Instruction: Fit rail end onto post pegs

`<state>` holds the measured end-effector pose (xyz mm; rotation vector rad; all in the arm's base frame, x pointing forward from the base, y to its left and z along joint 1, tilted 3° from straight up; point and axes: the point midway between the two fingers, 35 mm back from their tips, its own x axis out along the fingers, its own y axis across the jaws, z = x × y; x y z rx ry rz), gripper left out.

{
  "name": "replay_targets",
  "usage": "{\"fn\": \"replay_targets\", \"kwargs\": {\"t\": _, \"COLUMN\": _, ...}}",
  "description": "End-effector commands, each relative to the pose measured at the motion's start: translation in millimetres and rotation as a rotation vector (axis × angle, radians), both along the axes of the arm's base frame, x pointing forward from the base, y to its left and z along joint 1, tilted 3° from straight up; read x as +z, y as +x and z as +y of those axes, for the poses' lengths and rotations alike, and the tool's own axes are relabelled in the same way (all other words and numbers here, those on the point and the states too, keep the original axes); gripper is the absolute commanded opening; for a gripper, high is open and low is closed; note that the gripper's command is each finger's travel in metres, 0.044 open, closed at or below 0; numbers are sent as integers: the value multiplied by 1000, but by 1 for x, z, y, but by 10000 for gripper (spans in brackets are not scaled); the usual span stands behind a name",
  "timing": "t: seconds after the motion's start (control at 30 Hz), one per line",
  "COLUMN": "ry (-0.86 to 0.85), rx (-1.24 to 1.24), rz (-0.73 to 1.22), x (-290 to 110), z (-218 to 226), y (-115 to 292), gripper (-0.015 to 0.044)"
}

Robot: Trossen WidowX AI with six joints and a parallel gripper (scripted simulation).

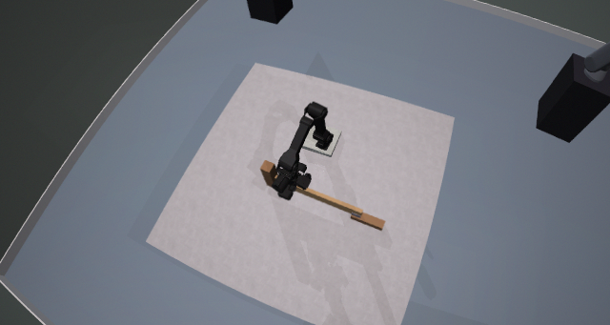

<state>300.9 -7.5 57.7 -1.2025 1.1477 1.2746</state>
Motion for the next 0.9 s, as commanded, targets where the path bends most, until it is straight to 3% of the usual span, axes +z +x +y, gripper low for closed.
{"fn": "replay_targets", "kwargs": {"t": 0.0, "ry": -6, "rx": -2, "rz": -2, "x": 1, "z": -3, "y": 0, "gripper": 0}}
{"fn": "replay_targets", "kwargs": {"t": 0.47, "ry": -7, "rx": -2, "rz": -2, "x": -1, "z": -7, "y": 1, "gripper": 0}}
{"fn": "replay_targets", "kwargs": {"t": 0.87, "ry": -2, "rx": -1, "rz": 1, "x": -1, "z": -5, "y": 0, "gripper": 315}}
